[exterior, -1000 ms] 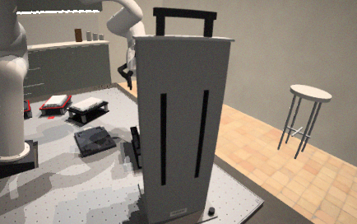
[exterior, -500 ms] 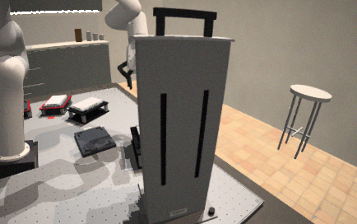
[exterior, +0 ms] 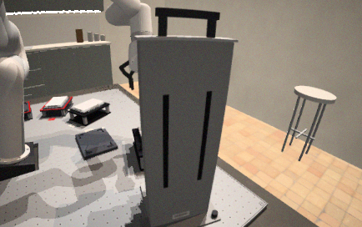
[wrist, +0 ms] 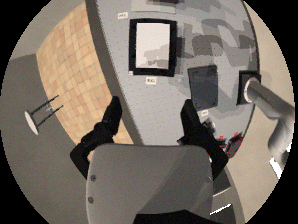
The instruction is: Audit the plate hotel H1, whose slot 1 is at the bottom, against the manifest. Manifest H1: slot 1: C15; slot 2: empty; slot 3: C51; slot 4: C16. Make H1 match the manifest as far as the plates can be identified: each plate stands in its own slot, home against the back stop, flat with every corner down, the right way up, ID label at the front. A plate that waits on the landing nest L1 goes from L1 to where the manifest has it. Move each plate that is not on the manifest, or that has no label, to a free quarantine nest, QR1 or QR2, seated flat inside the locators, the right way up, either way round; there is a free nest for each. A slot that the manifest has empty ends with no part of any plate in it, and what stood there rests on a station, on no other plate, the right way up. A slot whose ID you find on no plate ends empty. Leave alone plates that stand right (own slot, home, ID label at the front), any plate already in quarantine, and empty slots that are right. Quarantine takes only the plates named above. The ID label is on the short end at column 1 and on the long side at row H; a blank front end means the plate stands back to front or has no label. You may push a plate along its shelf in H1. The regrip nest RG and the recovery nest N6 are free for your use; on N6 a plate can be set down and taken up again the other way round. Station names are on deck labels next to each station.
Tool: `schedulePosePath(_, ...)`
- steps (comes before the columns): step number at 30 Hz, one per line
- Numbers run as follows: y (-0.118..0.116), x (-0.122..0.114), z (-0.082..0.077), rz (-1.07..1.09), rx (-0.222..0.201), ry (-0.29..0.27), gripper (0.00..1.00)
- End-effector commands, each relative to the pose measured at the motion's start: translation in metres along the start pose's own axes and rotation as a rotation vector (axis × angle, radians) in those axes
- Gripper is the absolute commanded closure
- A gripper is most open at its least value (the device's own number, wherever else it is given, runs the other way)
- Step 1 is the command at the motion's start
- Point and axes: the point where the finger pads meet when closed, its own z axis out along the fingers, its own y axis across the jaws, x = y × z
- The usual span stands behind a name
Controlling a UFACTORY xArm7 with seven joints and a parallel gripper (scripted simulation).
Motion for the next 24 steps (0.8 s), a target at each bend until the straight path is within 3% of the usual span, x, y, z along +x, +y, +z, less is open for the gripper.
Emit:
schedulePosePath(1, -0.0011, 0.0007, -0.0014, 0.001, 0.003, -0.068, 0.00)
schedulePosePath(20, -0.0011, 0.0009, -0.0014, 0.001, 0.003, -0.351, 0.00)
schedulePosePath(24, -0.0011, 0.0009, -0.0014, 0.001, 0.003, -0.355, 0.00)
